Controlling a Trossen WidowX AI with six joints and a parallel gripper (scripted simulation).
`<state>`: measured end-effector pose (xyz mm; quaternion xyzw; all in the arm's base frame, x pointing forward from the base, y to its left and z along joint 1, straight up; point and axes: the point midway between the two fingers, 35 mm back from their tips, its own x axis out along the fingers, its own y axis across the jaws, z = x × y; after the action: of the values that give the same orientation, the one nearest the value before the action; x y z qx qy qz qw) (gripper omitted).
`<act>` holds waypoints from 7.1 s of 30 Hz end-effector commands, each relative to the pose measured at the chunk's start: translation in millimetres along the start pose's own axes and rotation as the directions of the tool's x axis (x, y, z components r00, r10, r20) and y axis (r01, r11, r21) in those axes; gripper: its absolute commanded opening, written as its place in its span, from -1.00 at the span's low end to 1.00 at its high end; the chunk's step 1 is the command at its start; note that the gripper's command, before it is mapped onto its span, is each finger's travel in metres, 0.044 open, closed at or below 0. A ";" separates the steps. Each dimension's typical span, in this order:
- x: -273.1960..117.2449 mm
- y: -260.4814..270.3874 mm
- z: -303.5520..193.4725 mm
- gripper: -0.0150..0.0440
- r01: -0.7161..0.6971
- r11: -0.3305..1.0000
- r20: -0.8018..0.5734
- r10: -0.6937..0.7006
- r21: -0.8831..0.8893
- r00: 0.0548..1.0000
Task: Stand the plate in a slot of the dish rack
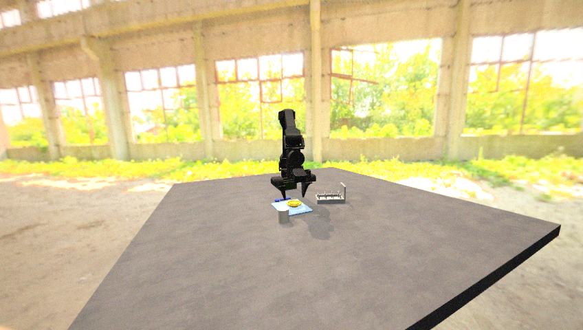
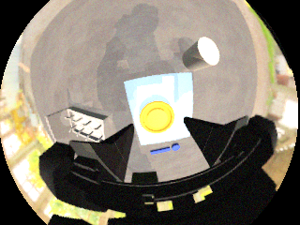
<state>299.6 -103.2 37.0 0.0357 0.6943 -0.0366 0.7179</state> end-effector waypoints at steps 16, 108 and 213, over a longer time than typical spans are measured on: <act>32.3 0.4 -2.8 0.86 0.003 1.000 -0.006 -0.003 -0.002 1.000; -127.3 89.4 -28.6 -0.49 -0.064 0.943 0.013 0.063 0.326 0.998; 1.1 120.9 -23.0 -0.49 -0.071 0.388 0.387 0.922 -0.919 0.027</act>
<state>290.1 17.6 38.7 0.0112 0.0139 0.5104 0.8597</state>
